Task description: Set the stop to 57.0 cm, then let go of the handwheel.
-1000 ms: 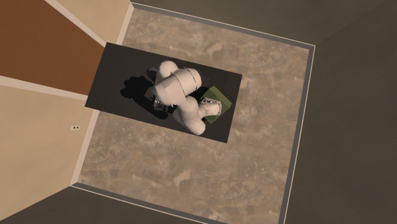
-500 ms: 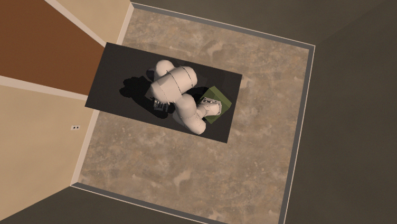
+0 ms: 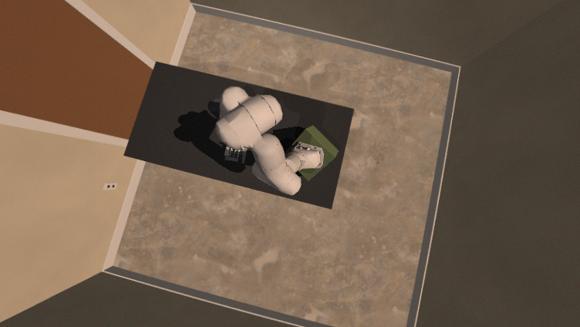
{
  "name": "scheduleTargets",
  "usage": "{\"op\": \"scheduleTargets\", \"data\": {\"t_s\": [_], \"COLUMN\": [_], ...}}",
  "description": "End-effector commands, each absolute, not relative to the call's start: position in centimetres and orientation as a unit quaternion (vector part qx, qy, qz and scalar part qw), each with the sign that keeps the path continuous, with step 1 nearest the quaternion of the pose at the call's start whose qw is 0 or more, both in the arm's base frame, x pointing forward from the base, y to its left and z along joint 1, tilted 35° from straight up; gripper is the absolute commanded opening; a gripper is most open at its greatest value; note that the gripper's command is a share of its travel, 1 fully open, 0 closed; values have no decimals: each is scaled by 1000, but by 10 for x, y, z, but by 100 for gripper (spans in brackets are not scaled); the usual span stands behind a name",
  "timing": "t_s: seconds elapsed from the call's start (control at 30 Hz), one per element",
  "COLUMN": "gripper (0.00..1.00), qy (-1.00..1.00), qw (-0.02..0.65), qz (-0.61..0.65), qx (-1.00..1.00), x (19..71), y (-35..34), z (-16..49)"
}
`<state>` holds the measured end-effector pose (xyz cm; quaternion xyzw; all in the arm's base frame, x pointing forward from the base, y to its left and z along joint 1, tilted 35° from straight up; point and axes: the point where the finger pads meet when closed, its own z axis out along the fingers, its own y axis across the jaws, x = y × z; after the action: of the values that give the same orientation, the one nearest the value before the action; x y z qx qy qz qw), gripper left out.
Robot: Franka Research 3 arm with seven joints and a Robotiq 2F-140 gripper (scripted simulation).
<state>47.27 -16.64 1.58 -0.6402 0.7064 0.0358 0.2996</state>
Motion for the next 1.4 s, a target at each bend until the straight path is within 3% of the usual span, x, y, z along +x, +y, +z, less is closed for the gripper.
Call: {"op": "scheduleTargets", "data": {"t_s": [0.0, 1.37], "gripper": [4, 4], "qy": [709, 709], "qw": [300, 300], "qz": [35, 35], "qx": [-637, -637], "x": [481, 433], "y": [-175, -190], "z": [28, 58]}}
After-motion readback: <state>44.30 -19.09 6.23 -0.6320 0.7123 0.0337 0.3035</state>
